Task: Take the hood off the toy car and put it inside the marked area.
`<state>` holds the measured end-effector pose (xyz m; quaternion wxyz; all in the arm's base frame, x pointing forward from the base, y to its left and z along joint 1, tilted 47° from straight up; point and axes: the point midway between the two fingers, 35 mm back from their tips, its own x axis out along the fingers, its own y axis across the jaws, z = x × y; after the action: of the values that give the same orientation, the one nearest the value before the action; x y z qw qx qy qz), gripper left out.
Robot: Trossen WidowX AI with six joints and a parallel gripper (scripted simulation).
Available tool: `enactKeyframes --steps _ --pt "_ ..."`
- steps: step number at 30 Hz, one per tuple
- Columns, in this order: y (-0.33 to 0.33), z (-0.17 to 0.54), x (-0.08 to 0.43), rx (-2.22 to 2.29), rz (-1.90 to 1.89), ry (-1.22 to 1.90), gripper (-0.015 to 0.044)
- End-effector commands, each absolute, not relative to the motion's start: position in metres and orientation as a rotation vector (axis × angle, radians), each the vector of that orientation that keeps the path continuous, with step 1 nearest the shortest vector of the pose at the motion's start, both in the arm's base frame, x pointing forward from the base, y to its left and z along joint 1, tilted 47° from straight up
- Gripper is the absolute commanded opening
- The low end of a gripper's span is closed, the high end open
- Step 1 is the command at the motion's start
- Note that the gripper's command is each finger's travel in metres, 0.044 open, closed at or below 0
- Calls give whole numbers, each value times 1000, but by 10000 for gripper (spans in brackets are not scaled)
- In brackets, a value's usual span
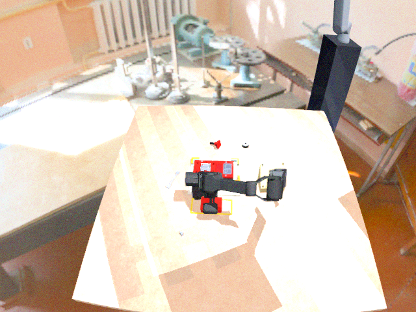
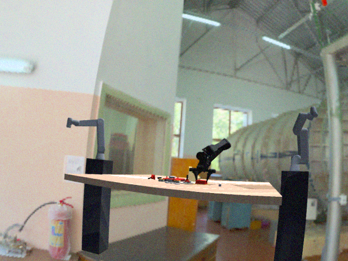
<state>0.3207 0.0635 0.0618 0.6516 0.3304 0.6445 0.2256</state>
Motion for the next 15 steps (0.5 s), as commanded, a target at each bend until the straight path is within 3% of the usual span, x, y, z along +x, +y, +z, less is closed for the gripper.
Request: enactKeyframes --steps 1,10,15 --pt "63 62 321 749 513 1462 210" --pt "63 62 321 749 513 1462 440" --pt "41 82 321 749 512 1464 440"
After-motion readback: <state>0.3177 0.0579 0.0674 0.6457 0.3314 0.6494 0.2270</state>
